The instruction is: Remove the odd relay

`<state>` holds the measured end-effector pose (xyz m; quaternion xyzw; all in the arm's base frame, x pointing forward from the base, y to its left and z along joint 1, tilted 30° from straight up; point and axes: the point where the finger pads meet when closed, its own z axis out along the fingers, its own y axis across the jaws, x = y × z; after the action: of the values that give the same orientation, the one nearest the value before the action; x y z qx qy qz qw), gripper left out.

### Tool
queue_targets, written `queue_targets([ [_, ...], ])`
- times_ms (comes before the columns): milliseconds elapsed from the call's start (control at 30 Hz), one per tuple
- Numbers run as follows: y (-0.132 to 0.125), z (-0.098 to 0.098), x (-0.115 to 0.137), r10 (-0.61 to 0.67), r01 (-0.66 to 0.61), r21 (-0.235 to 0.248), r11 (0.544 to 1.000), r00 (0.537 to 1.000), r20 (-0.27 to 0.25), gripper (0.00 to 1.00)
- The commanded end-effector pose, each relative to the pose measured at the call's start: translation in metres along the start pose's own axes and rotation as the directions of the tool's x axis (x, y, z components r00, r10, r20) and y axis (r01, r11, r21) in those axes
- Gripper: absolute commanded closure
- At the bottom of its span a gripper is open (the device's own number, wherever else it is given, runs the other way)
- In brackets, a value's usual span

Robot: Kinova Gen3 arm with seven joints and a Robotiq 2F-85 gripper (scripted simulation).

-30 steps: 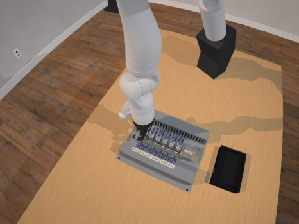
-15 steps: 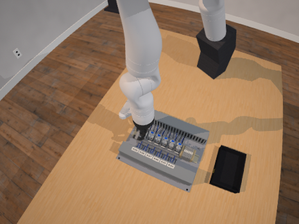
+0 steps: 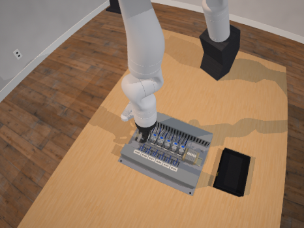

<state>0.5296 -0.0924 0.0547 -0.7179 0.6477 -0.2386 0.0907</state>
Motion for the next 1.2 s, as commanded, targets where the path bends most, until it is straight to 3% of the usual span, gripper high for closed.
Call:
queue_targets([
  [0, -0.0029, 0.0008, 0.0003, 0.003, -0.003, 0.007, 1.000, 1.000, 0.001, 1.00],
  [1167, -0.0029, 0.0008, 0.0003, 0.003, -0.003, 0.007, 1.000, 1.000, 0.001, 1.00],
])
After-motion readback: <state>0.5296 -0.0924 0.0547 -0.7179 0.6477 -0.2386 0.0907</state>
